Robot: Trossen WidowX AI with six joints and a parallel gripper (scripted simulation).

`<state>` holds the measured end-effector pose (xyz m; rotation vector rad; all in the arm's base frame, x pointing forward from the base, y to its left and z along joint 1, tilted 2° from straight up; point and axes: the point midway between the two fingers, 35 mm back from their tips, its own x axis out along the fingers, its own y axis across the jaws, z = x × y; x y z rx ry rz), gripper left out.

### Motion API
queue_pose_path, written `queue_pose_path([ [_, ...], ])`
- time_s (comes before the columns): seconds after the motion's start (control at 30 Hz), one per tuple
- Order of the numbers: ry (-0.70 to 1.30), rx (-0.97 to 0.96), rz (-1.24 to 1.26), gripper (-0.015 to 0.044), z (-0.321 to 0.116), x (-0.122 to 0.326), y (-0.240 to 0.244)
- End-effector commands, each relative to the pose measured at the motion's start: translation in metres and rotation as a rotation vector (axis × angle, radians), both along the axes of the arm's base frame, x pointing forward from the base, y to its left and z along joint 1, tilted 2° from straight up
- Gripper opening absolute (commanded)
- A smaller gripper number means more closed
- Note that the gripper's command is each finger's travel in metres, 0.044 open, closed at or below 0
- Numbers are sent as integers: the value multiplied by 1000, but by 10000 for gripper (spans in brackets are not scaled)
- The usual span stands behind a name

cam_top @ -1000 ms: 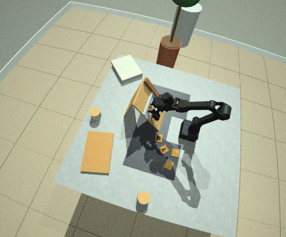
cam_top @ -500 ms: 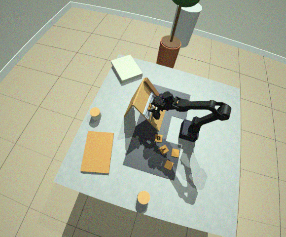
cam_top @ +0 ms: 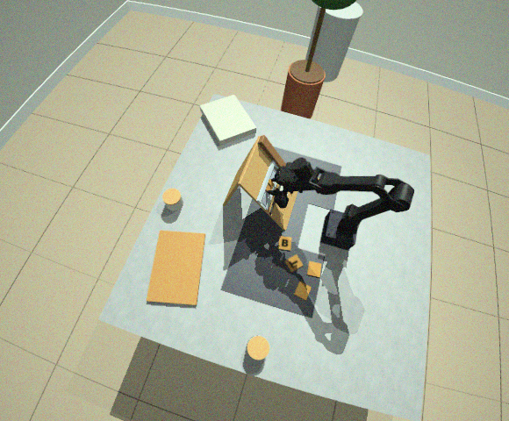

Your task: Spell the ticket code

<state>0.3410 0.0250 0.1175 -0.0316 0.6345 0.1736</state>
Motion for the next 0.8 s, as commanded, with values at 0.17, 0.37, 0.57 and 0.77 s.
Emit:
queue_pose_path([
  [0.17, 2, -1, 4, 0, -1, 1, -5],
  [0.37, 2, -1, 4, 0, -1, 2, -8],
  [0.57, 2, -2, 4, 0, -1, 2, -11],
  [0.77, 2, -2, 4, 0, -1, 3, -15],
])
